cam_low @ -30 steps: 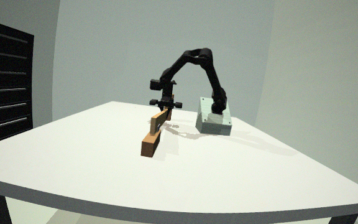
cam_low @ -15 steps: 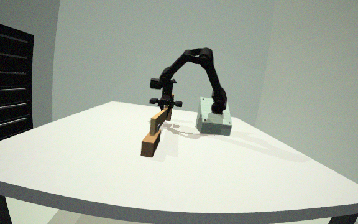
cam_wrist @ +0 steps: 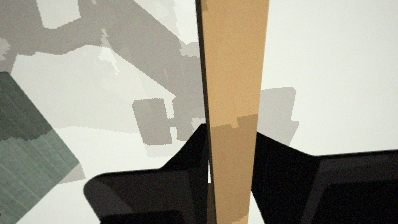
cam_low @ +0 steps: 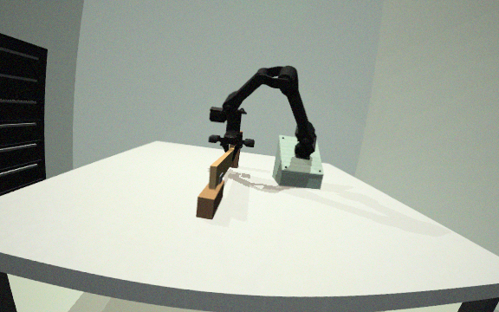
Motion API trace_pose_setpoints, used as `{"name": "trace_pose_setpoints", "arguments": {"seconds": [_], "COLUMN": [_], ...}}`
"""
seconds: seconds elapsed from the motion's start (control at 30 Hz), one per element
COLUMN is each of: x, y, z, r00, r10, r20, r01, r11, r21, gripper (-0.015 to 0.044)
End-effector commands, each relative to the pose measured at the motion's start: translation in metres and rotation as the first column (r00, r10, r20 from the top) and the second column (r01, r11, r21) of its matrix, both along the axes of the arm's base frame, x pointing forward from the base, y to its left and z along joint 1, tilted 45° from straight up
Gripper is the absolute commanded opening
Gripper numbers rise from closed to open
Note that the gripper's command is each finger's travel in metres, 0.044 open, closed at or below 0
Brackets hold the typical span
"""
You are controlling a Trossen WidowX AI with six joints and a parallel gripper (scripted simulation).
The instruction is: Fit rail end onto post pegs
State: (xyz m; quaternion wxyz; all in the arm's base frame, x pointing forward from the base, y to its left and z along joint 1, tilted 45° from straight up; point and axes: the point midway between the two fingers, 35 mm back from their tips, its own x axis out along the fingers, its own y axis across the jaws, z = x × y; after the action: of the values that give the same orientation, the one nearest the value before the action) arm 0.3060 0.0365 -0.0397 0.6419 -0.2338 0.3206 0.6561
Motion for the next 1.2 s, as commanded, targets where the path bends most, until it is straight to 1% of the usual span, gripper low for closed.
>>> {"name": "trace_pose_setpoints", "arguments": {"seconds": [0.0, 0.57, 1.17], "x": [0.0082, 0.0083, 0.006], "y": [-0.0059, -0.0119, -0.0062], "z": [0.0087, 0.0149, 0.0093], "r00": [0.999, 0.999, 0.999], "r10": [-0.018, -0.018, -0.018], "r20": [0.026, 0.026, 0.026], "r01": [0.018, 0.018, 0.018], "r11": [1.0, 1.0, 1.0], "r21": [0.004, 0.004, 0.004], "gripper": [0.0, 0.0, 0.0]}}
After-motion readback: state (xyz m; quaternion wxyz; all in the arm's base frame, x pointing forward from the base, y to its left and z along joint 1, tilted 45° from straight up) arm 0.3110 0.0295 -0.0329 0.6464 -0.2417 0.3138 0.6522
